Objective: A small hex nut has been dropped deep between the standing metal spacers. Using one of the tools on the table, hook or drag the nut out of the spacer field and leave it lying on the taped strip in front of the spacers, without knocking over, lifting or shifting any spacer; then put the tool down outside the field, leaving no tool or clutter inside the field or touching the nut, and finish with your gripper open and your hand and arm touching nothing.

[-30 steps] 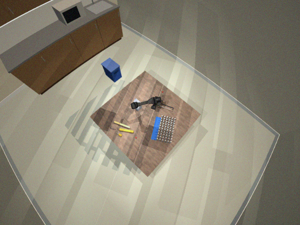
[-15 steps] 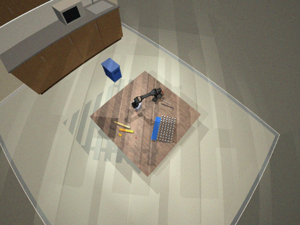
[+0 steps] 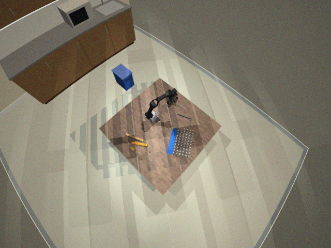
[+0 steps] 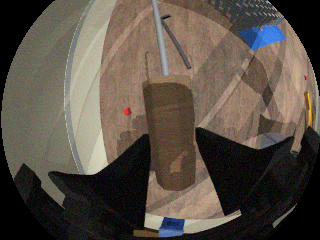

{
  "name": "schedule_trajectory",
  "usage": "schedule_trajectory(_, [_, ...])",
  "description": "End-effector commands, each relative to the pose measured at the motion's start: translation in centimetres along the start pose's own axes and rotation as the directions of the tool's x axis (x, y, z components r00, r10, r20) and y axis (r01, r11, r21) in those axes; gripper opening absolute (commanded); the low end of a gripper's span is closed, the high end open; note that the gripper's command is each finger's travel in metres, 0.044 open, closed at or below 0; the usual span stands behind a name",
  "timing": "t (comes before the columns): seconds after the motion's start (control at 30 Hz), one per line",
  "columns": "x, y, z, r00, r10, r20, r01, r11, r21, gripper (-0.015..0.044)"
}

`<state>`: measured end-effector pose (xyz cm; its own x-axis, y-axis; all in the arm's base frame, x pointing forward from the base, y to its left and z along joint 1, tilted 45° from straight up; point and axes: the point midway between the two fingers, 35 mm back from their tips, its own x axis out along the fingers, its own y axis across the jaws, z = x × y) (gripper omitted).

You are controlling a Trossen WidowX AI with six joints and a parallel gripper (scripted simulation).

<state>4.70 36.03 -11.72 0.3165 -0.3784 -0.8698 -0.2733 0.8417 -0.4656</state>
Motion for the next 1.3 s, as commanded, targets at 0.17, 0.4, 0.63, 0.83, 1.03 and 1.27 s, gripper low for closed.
schedule_trajectory(0.17, [2.0, 3.8, -5.9, 0.999, -0.011, 0.033, 0.008, 0.996, 0.09, 0.0])
schedule_trajectory(0.4, [3.9, 5.5, -10.3, 0.998, -0.025, 0.063, 0.015, 0.988, 0.155, 0.0])
schedule_trajectory(0.63, [4.0, 5.5, -10.4, 0.998, -0.025, 0.063, 0.015, 0.988, 0.156, 0.0])
schedule_trajectory(0.83, [4.5, 5.5, -10.5, 0.998, -0.025, 0.063, 0.015, 0.988, 0.156, 0.0])
schedule_trajectory(1.03, [5.2, 5.5, -10.7, 0.998, -0.025, 0.063, 0.014, 0.988, 0.156, 0.0])
schedule_trajectory(1.27, [6.1, 5.4, -10.9, 0.998, -0.025, 0.063, 0.014, 0.988, 0.156, 0.0])
